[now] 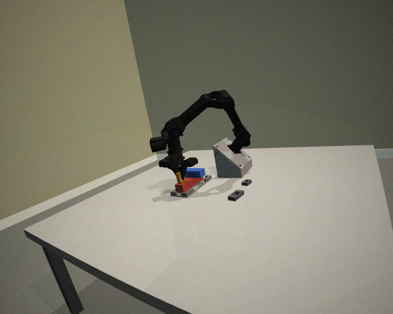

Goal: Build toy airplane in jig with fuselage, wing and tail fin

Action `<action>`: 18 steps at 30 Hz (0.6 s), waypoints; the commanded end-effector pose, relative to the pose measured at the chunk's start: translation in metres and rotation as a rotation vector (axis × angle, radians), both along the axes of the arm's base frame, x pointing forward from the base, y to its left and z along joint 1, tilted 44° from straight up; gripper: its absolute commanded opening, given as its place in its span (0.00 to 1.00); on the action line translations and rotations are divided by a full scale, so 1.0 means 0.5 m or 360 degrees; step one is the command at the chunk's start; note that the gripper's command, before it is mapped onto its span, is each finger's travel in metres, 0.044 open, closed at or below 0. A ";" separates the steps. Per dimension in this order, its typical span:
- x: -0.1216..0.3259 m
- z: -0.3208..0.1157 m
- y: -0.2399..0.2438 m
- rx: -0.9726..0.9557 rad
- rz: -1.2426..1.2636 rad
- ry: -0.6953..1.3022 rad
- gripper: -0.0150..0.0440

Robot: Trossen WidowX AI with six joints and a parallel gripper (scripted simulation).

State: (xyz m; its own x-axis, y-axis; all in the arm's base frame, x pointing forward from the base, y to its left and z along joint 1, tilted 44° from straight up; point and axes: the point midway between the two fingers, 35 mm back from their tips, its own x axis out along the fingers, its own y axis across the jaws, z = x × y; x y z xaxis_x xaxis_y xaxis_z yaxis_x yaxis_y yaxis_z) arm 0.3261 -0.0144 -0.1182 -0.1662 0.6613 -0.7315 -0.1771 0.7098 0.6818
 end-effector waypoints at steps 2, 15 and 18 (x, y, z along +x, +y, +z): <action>0.000 0.001 0.000 0.0000 -0.0001 0.0000 0.25; 0.000 0.001 0.000 0.0000 -0.0001 0.0000 0.69; 0.000 0.001 0.000 0.0000 -0.0001 0.0000 0.69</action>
State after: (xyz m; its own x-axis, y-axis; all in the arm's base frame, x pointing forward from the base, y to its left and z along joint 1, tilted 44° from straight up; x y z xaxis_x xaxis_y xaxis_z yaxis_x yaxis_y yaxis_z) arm 0.3262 -0.0145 -0.1180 -0.1657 0.6613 -0.7316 -0.1772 0.7098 0.6818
